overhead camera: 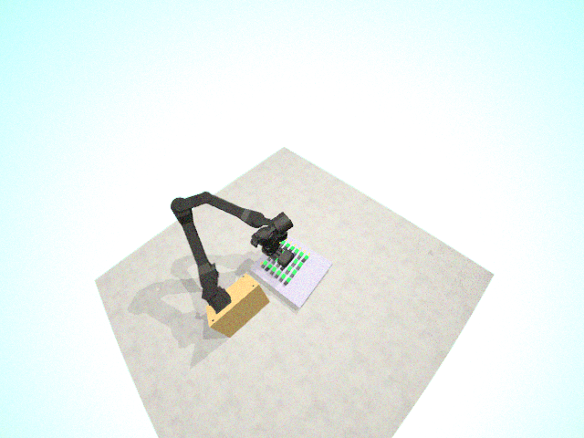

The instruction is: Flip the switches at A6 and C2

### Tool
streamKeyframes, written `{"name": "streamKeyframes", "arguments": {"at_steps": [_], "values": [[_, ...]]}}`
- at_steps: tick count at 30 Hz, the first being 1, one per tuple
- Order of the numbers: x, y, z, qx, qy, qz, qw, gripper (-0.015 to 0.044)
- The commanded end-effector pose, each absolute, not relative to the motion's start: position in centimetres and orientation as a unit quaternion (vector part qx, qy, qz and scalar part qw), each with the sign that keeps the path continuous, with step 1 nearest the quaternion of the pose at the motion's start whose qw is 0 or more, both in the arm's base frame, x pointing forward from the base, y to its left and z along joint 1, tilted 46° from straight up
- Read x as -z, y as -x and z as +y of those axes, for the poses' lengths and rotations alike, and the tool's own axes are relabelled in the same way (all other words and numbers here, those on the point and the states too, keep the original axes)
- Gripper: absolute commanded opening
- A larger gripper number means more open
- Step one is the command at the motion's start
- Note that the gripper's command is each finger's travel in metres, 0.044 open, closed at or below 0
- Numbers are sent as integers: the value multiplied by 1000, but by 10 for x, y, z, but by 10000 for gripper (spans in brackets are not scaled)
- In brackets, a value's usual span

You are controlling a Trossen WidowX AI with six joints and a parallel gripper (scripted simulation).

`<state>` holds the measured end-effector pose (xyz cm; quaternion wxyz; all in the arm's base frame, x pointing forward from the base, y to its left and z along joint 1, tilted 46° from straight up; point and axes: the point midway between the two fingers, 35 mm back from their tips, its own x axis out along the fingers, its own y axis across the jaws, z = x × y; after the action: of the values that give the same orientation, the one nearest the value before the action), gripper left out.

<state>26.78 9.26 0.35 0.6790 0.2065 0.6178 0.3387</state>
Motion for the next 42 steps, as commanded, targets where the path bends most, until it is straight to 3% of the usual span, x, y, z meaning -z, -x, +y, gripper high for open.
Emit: {"name": "streamKeyframes", "arguments": {"at_steps": [1,42], "values": [[-3,-267,93,-338,-209,619,677,0],[1,-267,97,-338,-209,619,677,0]]}}
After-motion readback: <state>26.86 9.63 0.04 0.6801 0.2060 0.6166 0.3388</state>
